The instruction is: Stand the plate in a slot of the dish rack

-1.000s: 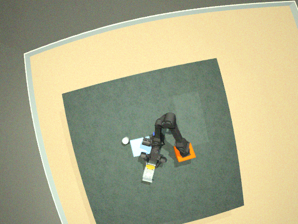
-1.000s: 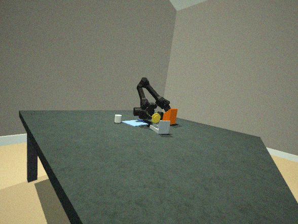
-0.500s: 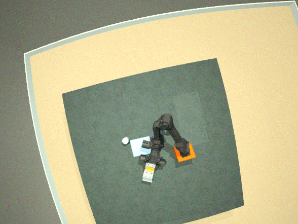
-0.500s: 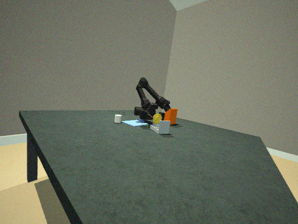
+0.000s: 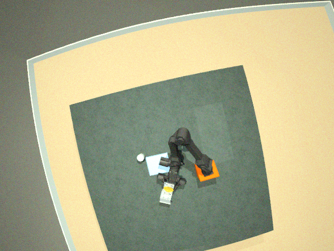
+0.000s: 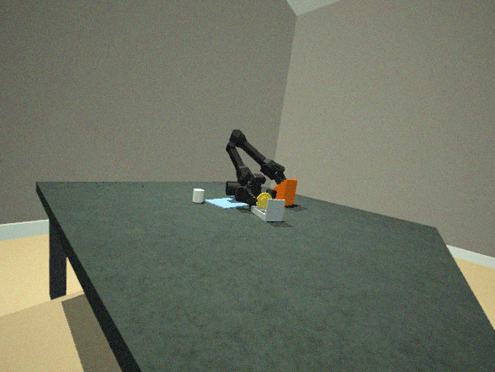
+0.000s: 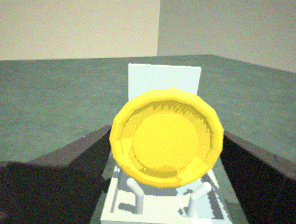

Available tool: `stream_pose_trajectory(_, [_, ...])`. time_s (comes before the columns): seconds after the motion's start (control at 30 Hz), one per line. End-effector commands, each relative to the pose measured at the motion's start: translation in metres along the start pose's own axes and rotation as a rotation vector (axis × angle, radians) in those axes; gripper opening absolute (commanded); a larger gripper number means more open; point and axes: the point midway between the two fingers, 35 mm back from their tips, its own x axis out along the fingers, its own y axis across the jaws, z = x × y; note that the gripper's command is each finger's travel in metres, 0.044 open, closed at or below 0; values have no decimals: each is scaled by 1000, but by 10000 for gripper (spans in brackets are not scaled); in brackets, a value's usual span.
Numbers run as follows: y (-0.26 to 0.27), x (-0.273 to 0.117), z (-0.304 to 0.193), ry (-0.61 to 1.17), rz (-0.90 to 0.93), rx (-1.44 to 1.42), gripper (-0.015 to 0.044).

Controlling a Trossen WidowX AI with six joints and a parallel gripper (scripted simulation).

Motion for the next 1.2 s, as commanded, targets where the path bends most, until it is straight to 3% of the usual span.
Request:
stream_pose_trajectory(0.0, [1, 0, 0, 1, 1, 5, 0])
stream_pose_trajectory(0.13, [1, 0, 0, 1, 1, 5, 0])
stream_pose_trajectory(0.63, [0, 0, 0, 0, 0, -1, 394])
stream_pose_trajectory(1.0, [-1, 0, 3, 4, 2, -2, 400])
stream_pose_trajectory(1.17, [-8, -2, 35, 41, 11, -20, 400])
